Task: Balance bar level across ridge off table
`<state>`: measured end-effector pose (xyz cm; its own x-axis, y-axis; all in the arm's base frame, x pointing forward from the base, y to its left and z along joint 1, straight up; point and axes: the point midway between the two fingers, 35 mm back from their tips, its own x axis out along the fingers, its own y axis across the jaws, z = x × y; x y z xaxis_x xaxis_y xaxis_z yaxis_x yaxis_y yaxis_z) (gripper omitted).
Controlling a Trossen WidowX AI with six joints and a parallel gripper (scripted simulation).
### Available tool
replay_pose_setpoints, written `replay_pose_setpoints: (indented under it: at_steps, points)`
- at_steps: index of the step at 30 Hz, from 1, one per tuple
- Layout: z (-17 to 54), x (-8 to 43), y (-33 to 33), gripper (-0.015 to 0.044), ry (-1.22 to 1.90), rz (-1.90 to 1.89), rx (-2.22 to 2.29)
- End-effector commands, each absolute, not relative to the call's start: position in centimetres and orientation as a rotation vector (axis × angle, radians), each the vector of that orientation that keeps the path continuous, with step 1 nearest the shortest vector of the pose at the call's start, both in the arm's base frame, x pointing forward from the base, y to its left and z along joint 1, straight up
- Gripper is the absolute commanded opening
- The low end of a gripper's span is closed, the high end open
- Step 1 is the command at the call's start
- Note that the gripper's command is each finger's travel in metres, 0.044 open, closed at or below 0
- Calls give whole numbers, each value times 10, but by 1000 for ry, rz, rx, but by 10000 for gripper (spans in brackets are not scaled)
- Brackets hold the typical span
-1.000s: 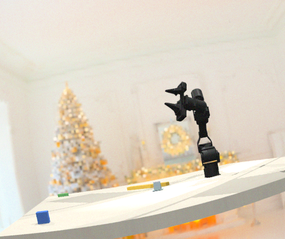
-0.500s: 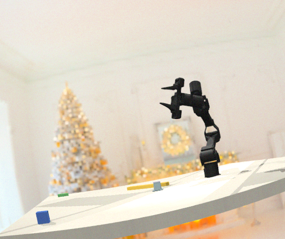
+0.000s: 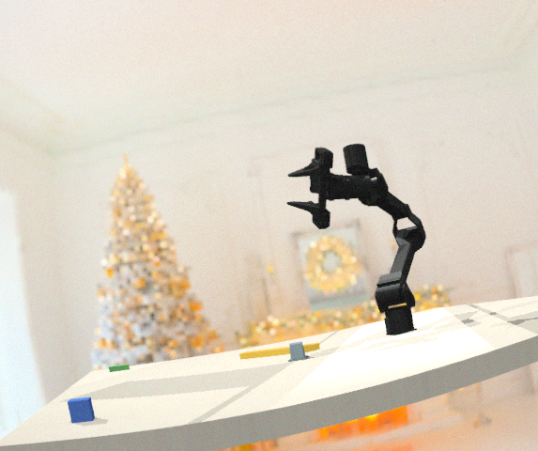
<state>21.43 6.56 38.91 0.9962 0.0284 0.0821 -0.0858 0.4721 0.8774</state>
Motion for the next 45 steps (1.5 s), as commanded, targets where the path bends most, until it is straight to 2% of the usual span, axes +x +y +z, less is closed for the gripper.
replay_pose_setpoints:
  at_steps: [1,19,45]
  points:
    - [382,229,68,315,-14,20,983]
    - [338,288,52,315,220,-202,672]
    - [250,343,-24,315,680,-477,426]
